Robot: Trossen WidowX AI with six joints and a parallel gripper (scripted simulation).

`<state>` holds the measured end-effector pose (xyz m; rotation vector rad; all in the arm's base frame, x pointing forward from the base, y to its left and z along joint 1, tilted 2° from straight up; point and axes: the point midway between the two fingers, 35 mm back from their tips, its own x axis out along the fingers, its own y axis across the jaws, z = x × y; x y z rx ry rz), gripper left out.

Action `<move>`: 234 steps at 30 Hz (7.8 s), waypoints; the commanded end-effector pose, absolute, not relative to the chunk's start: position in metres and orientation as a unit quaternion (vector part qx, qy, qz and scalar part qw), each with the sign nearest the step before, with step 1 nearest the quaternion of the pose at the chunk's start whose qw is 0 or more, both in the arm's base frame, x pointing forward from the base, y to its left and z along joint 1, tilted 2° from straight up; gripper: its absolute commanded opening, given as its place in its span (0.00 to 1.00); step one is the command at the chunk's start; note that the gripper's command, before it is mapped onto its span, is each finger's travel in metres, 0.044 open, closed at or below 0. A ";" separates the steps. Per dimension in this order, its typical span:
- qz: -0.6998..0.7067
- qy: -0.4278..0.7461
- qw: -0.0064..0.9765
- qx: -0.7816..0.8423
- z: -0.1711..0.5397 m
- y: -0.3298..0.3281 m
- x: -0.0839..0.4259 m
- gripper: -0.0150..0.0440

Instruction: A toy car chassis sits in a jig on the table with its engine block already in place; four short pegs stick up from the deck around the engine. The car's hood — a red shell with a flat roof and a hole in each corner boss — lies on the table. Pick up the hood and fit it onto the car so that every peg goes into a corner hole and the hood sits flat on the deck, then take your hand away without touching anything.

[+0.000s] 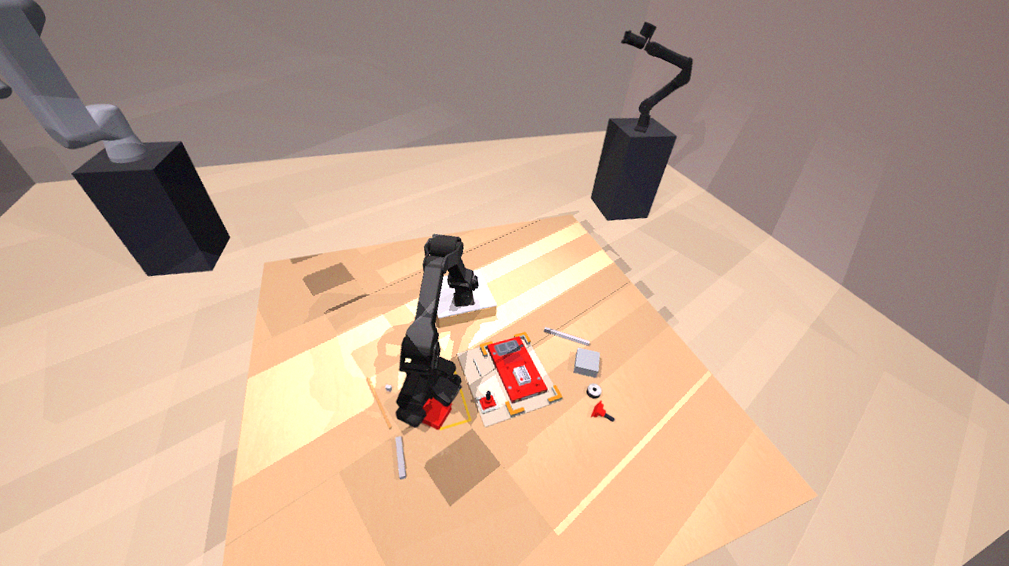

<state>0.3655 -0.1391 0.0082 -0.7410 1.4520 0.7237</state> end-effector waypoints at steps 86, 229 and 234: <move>0.315 0.636 0.628 -0.320 0.085 -0.134 0.366 0.25; 0.062 0.705 0.704 -0.054 0.018 0.126 0.315 0.25; 0.062 0.706 0.704 -0.055 0.018 0.126 0.315 0.25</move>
